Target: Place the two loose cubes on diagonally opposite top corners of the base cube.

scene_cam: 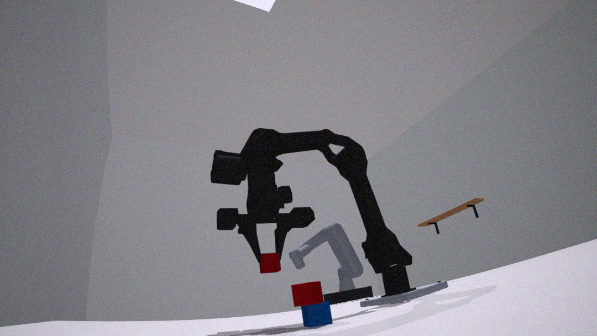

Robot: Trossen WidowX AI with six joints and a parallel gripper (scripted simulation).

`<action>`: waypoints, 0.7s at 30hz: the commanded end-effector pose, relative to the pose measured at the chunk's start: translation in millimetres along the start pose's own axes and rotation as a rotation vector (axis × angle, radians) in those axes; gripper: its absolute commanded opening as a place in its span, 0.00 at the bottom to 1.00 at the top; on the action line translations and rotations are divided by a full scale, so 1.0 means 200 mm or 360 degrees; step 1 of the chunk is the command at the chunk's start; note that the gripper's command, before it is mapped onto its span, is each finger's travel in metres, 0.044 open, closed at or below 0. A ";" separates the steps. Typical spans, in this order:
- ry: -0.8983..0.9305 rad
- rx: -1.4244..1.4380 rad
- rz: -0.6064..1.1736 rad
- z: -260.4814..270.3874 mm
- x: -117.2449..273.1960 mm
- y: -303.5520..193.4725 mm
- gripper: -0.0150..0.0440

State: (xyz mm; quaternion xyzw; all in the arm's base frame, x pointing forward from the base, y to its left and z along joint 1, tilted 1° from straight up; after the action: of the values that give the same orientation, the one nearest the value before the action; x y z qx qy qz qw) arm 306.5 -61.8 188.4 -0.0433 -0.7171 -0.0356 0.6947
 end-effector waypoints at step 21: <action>0.0002 -0.0813 -0.0005 0.10 0.00 0.30 0.43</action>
State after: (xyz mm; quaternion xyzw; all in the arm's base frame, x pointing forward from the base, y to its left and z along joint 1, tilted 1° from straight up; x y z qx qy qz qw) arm 297.1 -7.5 189.1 -0.1915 -0.6929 -0.1935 0.6677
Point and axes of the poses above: the point midway between the two fingers, 35 mm back from their tips, its own x axis back along the fingers, its own z axis across the jaws, y = z × x, the point moved 4 cm from there along x, back along the fingers, and after that the axes turned 15 degrees about x, right-handed, at the moved point
